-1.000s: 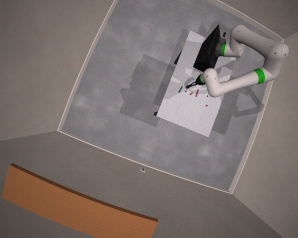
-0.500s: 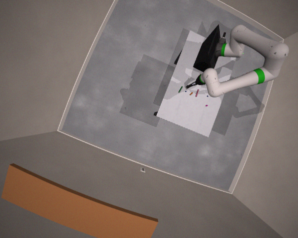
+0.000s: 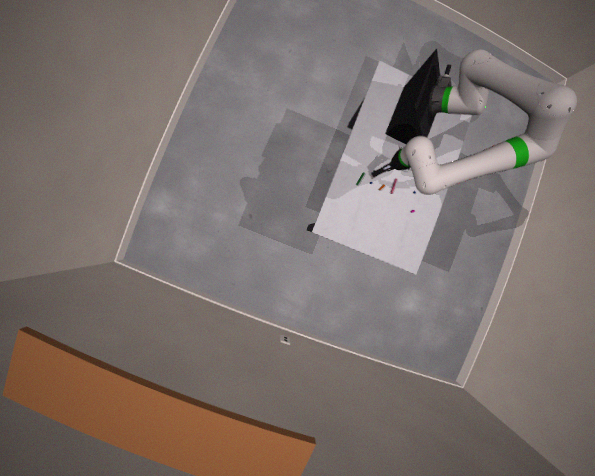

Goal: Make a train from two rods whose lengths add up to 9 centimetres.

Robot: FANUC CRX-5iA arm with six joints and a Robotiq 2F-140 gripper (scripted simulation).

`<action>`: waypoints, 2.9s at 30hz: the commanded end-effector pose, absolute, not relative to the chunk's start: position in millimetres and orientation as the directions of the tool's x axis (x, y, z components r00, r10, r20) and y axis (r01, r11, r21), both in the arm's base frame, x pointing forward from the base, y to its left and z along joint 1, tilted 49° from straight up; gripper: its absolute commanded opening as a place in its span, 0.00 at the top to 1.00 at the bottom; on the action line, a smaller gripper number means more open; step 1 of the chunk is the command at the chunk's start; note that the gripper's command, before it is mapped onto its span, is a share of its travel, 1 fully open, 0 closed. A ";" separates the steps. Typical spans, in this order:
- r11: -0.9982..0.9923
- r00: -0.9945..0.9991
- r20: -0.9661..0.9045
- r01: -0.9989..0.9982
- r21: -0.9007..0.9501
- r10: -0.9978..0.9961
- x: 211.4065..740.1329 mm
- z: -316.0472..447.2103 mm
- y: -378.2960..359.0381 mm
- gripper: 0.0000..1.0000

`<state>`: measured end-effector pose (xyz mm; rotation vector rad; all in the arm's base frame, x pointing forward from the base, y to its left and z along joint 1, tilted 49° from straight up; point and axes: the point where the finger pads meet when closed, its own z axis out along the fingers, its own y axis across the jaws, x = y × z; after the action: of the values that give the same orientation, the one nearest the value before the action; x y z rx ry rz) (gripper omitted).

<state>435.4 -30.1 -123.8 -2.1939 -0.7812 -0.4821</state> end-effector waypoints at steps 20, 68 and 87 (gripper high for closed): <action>-0.537 0.743 0.549 0.662 -0.523 0.382 435.5 -123.8 -30.4 0.00; -0.110 0.057 0.758 0.994 0.019 0.650 526.1 29.2 90.8 0.00; -0.110 0.057 0.758 0.994 0.019 0.650 526.1 29.2 90.8 0.00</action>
<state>526.0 91.0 29.1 -1.8152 -1.6403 -0.8513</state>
